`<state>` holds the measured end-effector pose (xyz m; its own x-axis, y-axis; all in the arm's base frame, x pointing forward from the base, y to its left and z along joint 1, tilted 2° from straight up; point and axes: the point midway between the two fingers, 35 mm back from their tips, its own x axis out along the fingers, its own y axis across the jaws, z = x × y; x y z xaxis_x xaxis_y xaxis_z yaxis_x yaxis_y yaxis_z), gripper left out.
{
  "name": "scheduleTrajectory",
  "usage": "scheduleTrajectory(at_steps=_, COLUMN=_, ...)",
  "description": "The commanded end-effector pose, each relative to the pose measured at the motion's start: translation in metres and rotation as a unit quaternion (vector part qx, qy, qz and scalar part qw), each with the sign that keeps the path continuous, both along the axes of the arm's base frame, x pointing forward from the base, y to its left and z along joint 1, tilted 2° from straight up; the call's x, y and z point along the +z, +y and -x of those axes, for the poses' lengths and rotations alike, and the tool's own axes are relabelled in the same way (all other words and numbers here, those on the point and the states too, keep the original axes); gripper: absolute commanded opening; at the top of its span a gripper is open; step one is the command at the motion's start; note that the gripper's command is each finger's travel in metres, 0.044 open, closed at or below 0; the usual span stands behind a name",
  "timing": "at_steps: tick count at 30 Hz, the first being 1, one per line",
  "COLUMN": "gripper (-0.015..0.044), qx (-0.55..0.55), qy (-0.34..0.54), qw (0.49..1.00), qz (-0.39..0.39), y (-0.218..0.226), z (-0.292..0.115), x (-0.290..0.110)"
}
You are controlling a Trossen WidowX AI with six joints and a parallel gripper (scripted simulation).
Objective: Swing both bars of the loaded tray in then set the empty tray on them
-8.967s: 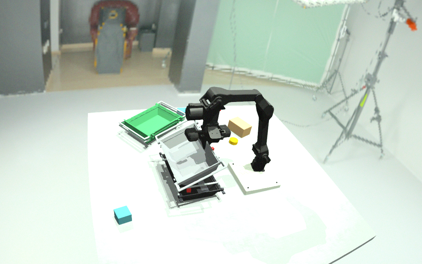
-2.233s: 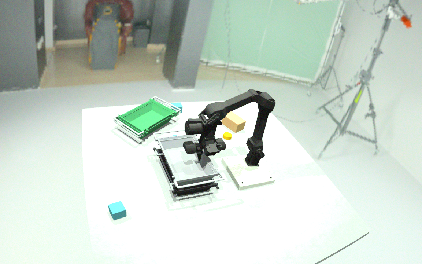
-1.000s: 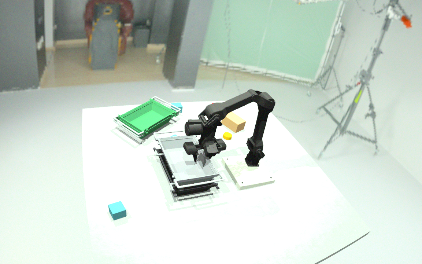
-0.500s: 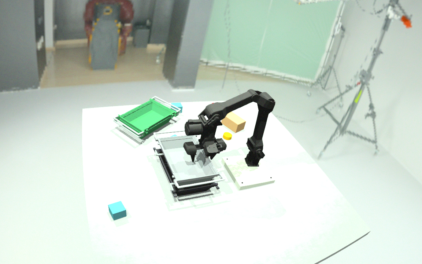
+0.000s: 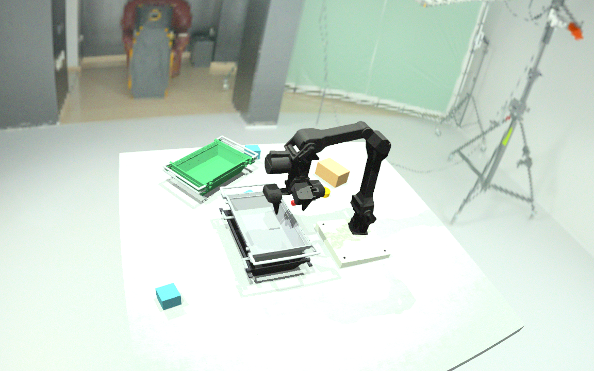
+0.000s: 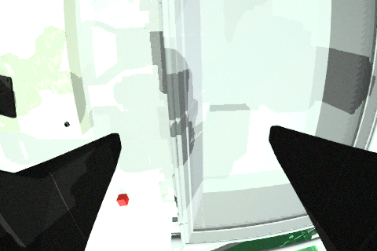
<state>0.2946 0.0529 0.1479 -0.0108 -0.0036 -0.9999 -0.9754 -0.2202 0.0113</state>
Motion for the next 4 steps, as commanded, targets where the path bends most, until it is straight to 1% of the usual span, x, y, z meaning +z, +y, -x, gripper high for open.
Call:
scheduleTrajectory(at_steps=1, gripper=0.044, qx=0.001, qy=-0.001, qw=1.0, qz=0.0, y=0.0, z=0.0, x=0.022)
scheduleTrajectory(at_steps=4, gripper=0.044, qx=0.002, qy=0.0, qw=1.0, qz=0.0, y=0.0, z=0.002, x=0.037)
